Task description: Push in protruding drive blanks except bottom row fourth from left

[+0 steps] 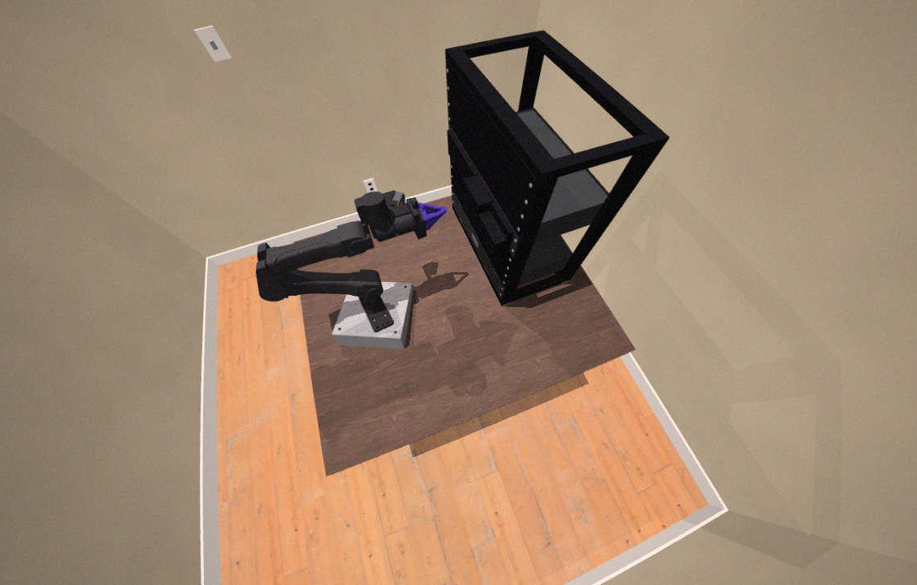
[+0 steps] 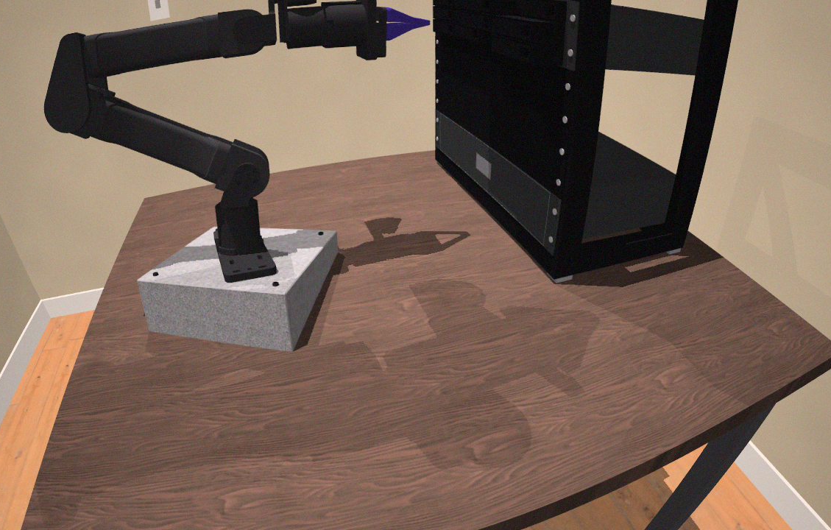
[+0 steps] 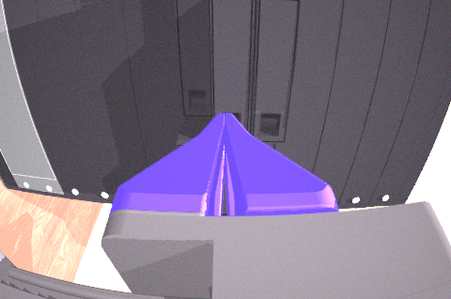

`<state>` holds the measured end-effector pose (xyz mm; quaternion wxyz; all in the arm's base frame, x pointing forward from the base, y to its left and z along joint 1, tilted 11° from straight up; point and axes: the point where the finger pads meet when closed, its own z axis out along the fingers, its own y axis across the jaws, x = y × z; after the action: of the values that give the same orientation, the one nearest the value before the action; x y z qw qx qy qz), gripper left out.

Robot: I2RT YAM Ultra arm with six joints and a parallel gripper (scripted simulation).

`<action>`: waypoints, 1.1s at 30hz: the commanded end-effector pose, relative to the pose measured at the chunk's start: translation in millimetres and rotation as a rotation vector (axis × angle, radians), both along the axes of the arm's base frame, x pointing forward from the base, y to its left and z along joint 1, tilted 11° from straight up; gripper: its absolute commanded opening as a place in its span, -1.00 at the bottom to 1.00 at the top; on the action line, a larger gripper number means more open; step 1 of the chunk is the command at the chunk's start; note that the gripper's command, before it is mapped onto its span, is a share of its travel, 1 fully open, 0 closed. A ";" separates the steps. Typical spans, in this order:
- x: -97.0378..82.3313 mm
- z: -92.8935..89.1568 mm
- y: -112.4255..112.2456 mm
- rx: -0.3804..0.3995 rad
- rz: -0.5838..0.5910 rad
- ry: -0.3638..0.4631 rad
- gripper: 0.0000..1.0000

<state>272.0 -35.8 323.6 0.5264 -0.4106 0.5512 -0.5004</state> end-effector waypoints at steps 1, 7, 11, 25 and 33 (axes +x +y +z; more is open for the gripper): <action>-9.4 22.5 -4.3 -0.009 -0.043 -0.050 -1.00; -0.6 20.0 -7.0 -0.005 -0.048 -0.040 -1.00; 11.0 20.8 -10.6 -0.004 -0.054 -0.040 -1.00; 60.6 24.0 -21.7 -0.004 -0.061 -0.040 -1.00; 60.9 24.4 -21.7 -0.004 -0.061 -0.041 -1.00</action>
<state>331.7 -51.1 322.8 0.5116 -0.4037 0.5656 -0.5053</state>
